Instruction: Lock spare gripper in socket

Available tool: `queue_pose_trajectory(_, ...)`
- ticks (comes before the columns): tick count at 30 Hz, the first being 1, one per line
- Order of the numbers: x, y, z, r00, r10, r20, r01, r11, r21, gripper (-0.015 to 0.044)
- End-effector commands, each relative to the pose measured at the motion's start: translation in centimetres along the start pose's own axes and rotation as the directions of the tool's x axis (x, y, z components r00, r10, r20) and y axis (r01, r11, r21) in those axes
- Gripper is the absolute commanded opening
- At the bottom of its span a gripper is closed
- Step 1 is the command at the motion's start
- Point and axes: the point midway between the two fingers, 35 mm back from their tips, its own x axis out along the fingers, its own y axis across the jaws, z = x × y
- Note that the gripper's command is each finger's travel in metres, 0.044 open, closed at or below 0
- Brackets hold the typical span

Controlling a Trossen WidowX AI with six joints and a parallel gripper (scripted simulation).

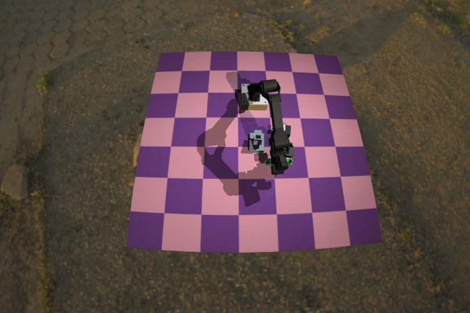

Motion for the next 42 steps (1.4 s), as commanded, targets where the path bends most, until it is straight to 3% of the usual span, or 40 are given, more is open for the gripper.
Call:
queue_pose_trajectory(1, 0.81, 0.03, -0.15, 1.0, 0.0, 0.0, 0.0, 1.0, -0.004, 0.0)
queue_pose_trajectory(42, 1.22, 0.1, -0.22, 1.0, -0.001, 0.0, 0.001, 1.0, -0.006, 0.0)
